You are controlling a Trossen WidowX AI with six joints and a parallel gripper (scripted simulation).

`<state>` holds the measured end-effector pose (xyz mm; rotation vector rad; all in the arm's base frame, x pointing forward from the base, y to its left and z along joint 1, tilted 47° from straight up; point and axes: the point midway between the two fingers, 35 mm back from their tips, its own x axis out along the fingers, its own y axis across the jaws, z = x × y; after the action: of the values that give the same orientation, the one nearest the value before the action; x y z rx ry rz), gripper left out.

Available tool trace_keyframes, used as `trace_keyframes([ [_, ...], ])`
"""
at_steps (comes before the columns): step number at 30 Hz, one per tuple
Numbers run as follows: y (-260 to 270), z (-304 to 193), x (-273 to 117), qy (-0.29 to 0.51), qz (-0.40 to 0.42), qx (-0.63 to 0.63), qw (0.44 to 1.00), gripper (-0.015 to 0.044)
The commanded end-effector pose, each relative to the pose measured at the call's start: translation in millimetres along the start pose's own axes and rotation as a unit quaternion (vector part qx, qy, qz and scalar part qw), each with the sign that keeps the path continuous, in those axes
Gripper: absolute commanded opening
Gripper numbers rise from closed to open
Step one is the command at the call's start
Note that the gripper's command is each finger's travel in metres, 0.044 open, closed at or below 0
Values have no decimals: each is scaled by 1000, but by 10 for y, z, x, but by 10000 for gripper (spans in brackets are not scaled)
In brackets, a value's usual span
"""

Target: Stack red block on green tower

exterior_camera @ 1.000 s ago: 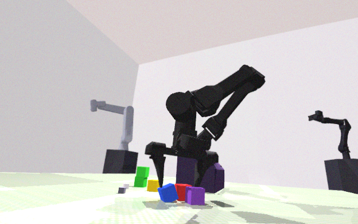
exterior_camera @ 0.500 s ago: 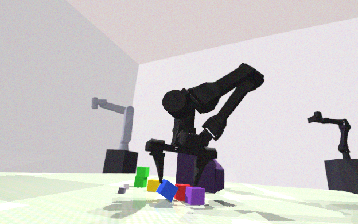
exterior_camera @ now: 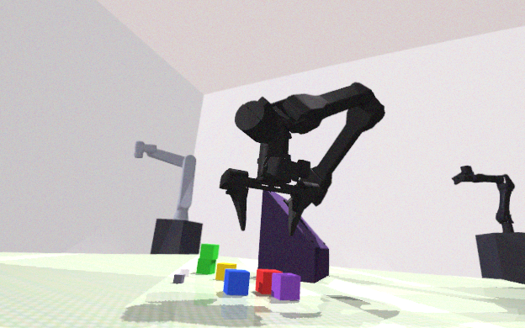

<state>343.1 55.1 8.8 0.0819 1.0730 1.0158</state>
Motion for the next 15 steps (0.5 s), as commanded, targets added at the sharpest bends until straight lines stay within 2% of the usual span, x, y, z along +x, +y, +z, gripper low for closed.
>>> trace_keyframes([
  [1, 59, 16, -13, 2, 10, -5, 1000, 440],
  [5, 56, 29, 84, 2, 10, -5, 1000, 440],
  [11, 73, 21, 454, 1, 11, -5, 1000, 440],
  [15, 75, 9, 468, 1, 11, -5, 1000, 440],
])
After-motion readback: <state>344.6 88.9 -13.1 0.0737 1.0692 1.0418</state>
